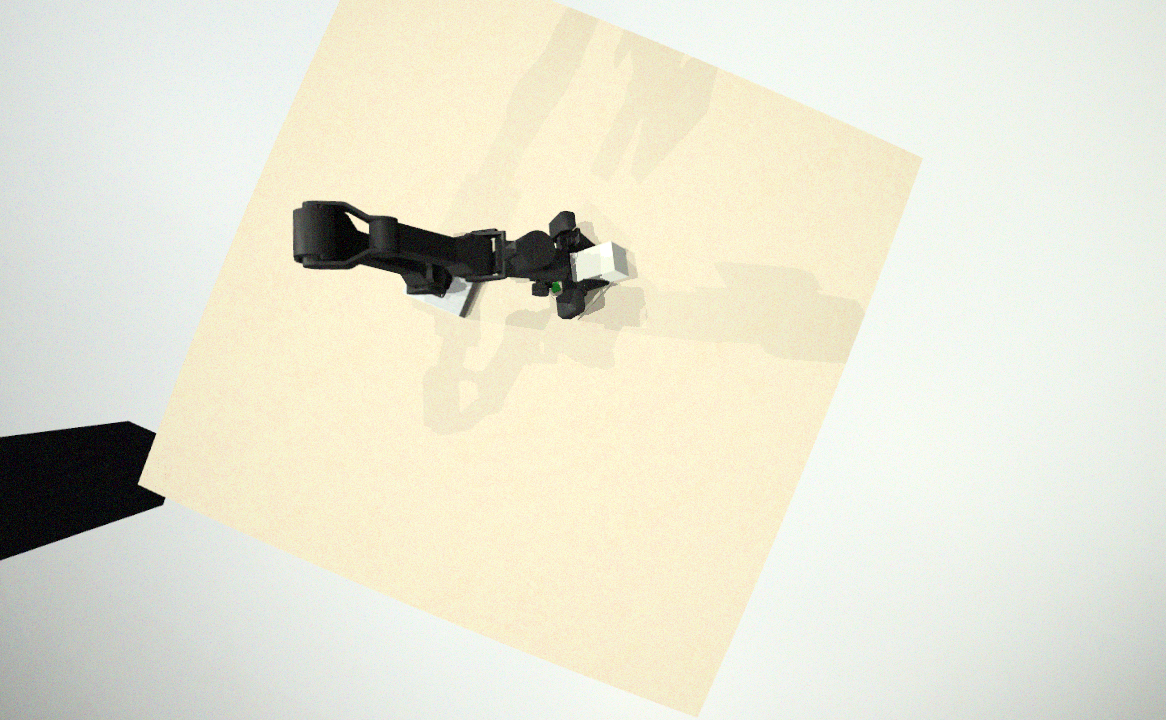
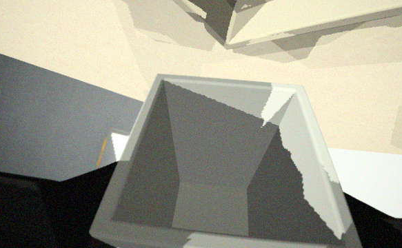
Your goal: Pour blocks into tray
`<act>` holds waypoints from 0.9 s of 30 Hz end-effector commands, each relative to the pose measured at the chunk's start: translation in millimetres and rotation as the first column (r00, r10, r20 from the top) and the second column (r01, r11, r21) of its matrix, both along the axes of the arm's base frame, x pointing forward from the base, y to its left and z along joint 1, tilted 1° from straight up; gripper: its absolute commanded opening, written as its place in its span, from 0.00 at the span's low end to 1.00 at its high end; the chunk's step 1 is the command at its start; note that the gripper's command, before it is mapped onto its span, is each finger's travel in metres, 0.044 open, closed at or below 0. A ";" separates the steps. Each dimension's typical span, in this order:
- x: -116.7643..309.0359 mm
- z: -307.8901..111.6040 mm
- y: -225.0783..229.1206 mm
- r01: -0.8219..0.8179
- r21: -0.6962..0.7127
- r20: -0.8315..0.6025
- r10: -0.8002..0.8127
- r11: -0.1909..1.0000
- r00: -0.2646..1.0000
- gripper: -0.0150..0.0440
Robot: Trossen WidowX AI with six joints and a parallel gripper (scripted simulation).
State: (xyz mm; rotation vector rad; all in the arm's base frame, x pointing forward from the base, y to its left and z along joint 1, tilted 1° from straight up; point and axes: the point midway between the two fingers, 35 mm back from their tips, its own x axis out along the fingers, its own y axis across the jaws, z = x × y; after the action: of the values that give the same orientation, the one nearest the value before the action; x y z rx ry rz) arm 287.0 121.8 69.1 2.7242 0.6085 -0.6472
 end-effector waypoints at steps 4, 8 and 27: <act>2.7 2.9 0.8 0.043 0.068 -0.018 -0.042 0.997 0.999 0.25; 2.9 2.7 0.9 0.043 0.070 -0.014 -0.042 0.997 0.999 0.25; 4.4 0.2 1.6 0.032 0.118 0.092 -0.043 0.993 0.995 0.25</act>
State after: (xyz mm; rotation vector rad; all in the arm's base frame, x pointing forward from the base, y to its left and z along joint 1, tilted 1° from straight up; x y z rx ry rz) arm 292.2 124.5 70.9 2.8503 0.5981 -0.5223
